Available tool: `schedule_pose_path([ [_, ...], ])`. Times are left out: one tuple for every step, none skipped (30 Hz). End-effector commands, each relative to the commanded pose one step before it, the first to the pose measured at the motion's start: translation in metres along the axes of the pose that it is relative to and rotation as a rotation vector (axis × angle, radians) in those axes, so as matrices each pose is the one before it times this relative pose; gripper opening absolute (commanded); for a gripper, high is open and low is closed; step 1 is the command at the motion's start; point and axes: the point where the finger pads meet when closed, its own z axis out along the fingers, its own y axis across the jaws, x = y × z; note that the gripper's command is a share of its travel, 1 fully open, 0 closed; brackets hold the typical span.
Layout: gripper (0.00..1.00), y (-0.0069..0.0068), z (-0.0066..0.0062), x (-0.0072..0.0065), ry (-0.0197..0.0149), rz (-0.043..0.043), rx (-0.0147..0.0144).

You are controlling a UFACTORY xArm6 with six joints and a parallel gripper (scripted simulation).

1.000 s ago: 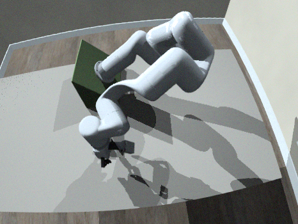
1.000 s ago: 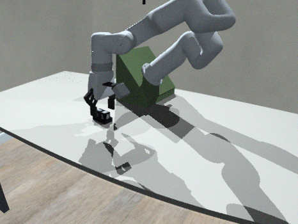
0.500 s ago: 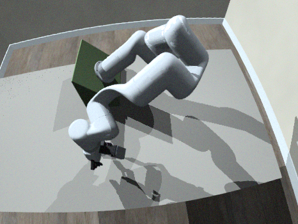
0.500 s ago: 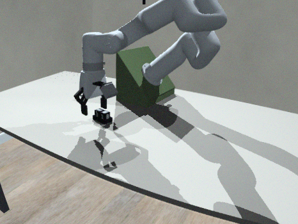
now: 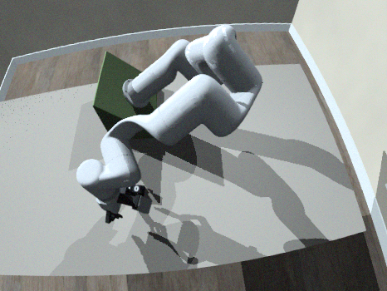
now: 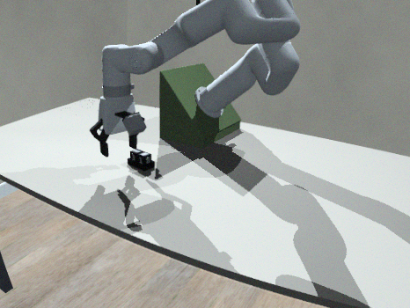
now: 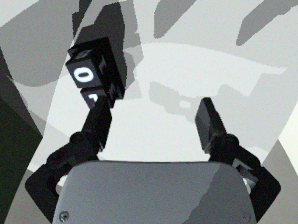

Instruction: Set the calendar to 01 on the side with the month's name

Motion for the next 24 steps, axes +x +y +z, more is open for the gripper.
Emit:
schedule_pose_path([
  [1.0, 0.00343, -0.00129, -0.00225, -0.0003, 0.01866, -0.00244],
  [1.0, 0.00056, 0.0, -0.00082, 0.0, 0.01983, 0.0],
  [1.0, 0.00072, 0.0, -0.00101, 0.0, 0.0246, 0.0],
  [1.0, 0.00136, 0.0, -0.00182, 0.0, 0.02284, 0.0],
  [1.0, 0.00491, 0.0, -0.00626, 0.0, 0.0, 0.0],
  [1.0, 0.00396, 0.0, -0.00504, 0.0, 0.0, 0.0],
  [1.0, 0.0026, 0.0, -0.00332, 0.0, 0.0, 0.0],
  [1.0, 0.00118, 0.0, -0.00152, 0.0, 0.0, 0.0],
  [1.0, 0.0002, 0.0, -0.00026, 0.0, 0.0, 0.0],
  [1.0, 0.00003, 0.0, -0.00004, 0.0, 0.00103, 0.0],
  [1.0, 0.0, 0.0, 0.0, 0.0, 0.0, 0.0],
  [1.0, 0.0, 0.0, 0.0, 0.0, 0.0, 0.0],
  [1.0, 0.00019, 0.0, -0.00024, 0.0, 0.00604, 0.0],
  [1.0, 0.00042, 0.0, -0.00052, 0.0, 0.01322, 0.0],
  [1.0, 0.00064, 0.0, -0.00078, 0.0, 0.02011, 0.0],
  [1.0, 0.00081, 0.0, -0.00096, 0.0, 0.02494, 0.0],
  [1.0, 0.00175, 0.0, -0.00195, 0.0, 0.02194, 0.0],
  [1.0, 0.00542, 0.0, -0.00579, 0.0, 0.0, 0.0],
  [1.0, 0.00429, 0.0, -0.00457, 0.0, 0.0, 0.0],
  [1.0, 0.00278, 0.0, -0.00297, 0.0, 0.0, 0.0],
  [1.0, 0.00126, 0.0, -0.00135, 0.0, 0.0, 0.0],
  [1.0, 0.00021, 0.0, -0.00023, 0.0, 0.0, 0.0],
  [1.0, 0.0, 0.00002, 0.0, 0.0, 0.0, 0.0],
  [1.0, 0.0, 0.00012, 0.0, 0.0, 0.0, 0.0],
])
